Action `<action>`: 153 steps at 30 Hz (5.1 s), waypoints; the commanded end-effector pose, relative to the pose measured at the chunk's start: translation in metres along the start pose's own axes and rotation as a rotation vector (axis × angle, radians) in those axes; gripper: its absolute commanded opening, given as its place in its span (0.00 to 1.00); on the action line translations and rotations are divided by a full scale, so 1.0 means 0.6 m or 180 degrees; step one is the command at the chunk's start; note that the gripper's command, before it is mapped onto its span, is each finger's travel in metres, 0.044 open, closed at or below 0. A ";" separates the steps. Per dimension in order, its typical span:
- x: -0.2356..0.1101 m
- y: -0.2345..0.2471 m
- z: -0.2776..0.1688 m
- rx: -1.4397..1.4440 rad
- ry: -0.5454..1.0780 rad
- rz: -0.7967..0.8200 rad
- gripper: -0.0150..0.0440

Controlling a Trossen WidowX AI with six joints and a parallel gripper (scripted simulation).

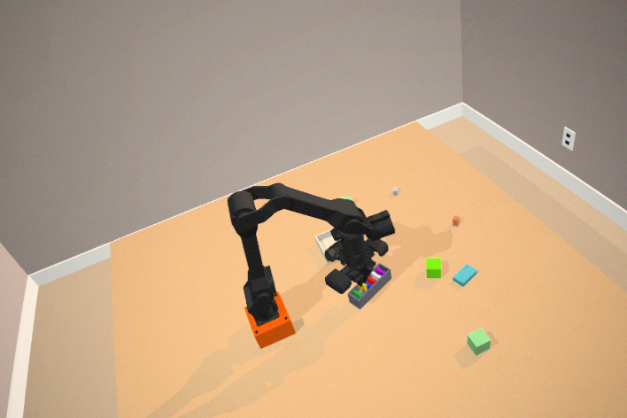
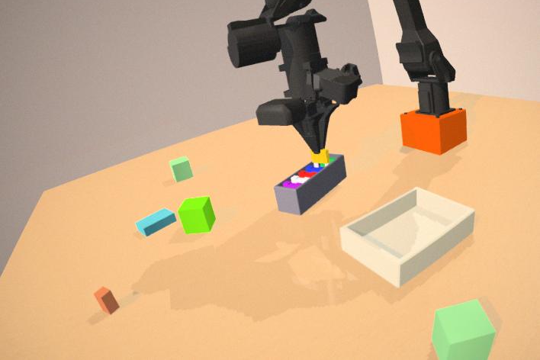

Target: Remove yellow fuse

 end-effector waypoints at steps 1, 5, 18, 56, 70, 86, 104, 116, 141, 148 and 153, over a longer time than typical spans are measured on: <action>-0.004 0.000 0.000 -0.0001 -0.0007 -0.0005 0.25; -0.007 0.000 0.000 -0.0002 -0.0008 -0.0006 0.25; -0.018 0.000 0.001 -0.0005 -0.0010 -0.0007 0.25; -0.069 -0.080 0.049 -0.0008 -0.0019 -0.0029 0.25; -0.072 -0.174 0.144 -0.0008 -0.0034 -0.0044 0.25; -0.070 -0.246 0.274 -0.0009 -0.0051 -0.0044 0.25; -0.031 -0.248 0.275 -0.0009 -0.0051 -0.0044 0.25; -0.003 -0.247 0.275 -0.0009 -0.0051 -0.0043 0.25; -0.070 -0.246 0.274 -0.0009 -0.0051 -0.0044 0.81; -0.069 -0.246 0.274 -0.0027 -0.0039 -0.0047 0.81; -0.069 -0.246 0.274 -0.0027 -0.0039 -0.0047 0.81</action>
Point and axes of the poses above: the point midway between the two fingers, 35 mm back from their tips, its own x axis out along the fingers, its own y axis across the jaws, z = x × y, the point moved 6 cm from there along -x, back along the fingers, and after that the axes turned 13 degrees about -x, right-handed, at the moved point
